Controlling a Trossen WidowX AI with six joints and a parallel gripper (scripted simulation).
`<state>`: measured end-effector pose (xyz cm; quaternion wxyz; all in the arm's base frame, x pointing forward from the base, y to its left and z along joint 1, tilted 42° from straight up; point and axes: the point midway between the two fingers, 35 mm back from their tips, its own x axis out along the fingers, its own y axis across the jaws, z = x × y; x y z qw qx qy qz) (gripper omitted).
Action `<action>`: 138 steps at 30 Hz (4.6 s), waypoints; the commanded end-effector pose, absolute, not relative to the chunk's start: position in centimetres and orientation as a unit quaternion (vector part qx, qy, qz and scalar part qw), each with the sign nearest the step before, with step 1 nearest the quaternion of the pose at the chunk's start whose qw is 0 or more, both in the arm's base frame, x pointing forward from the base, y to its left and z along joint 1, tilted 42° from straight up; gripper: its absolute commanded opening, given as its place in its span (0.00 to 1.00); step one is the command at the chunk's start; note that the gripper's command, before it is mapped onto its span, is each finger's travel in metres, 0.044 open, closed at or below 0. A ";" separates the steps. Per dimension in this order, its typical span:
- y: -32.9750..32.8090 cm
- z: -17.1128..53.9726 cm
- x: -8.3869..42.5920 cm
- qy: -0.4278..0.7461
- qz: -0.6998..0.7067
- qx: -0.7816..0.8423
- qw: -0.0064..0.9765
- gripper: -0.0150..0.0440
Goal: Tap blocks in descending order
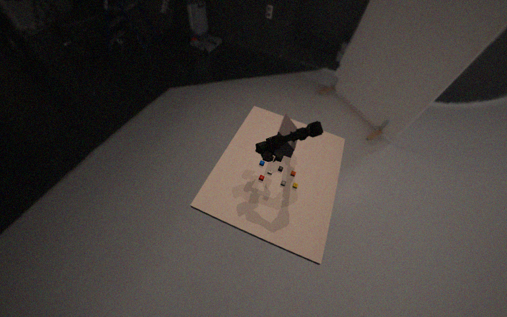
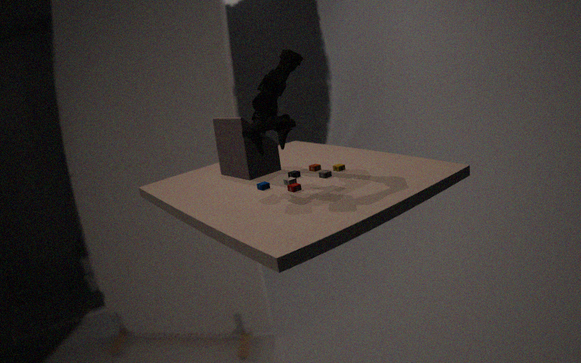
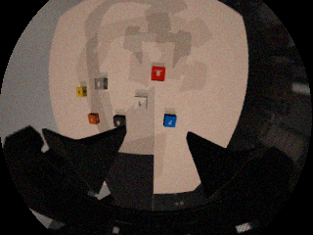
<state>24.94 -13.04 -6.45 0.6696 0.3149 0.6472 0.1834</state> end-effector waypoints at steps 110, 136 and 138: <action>5.2 10.8 32.7 0.641 0.195 0.315 0.673 0.93; -1.7 4.8 34.0 0.641 0.193 0.313 0.674 0.93; -1.7 4.8 34.0 0.641 0.193 0.313 0.674 0.93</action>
